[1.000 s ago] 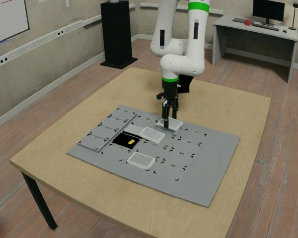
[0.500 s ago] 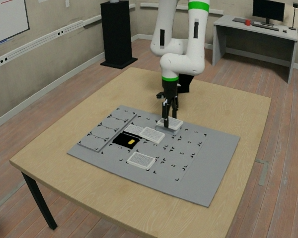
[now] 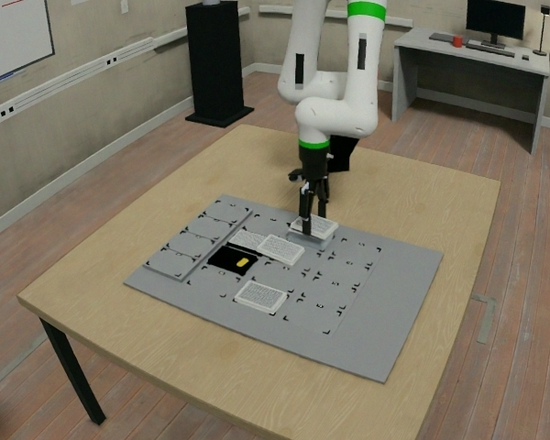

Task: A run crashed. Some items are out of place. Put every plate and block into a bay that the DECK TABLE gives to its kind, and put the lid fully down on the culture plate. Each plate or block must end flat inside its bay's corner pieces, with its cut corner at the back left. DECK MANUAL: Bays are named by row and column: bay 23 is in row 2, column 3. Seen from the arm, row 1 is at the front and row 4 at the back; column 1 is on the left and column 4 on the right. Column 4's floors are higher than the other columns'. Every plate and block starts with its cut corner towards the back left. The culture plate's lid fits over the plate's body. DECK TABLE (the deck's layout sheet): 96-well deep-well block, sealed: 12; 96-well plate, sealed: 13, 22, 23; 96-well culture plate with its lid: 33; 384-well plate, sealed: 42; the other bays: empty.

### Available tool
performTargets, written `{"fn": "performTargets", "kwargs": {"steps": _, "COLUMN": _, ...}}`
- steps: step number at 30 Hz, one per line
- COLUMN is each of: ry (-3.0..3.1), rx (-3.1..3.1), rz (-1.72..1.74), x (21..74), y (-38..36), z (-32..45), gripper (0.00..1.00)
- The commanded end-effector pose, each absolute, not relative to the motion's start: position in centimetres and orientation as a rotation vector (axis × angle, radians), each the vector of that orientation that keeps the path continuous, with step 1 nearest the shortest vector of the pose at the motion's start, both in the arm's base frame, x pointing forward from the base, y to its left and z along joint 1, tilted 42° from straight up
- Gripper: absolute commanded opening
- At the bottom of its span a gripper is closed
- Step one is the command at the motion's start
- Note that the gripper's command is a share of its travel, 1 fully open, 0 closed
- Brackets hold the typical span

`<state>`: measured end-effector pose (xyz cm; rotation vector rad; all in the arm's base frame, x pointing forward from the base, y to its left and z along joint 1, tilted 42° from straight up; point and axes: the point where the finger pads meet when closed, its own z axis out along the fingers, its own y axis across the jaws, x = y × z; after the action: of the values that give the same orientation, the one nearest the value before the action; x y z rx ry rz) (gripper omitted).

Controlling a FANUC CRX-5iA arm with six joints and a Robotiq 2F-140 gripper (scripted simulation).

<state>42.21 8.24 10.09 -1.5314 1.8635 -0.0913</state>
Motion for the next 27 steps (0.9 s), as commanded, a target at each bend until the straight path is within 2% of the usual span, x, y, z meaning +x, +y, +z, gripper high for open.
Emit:
{"fn": "performTargets", "kwargs": {"steps": 1, "ry": 1.863, "rx": -1.531, "rz": -0.092, "x": 42.2, "y": 8.2, "z": 10.2, "gripper": 0.10}}
{"fn": "performTargets", "kwargs": {"steps": 27, "ry": 1.786, "rx": -1.624, "rz": -0.138, "x": 41.3, "y": 6.8, "z": 11.1, "gripper": 0.10}}
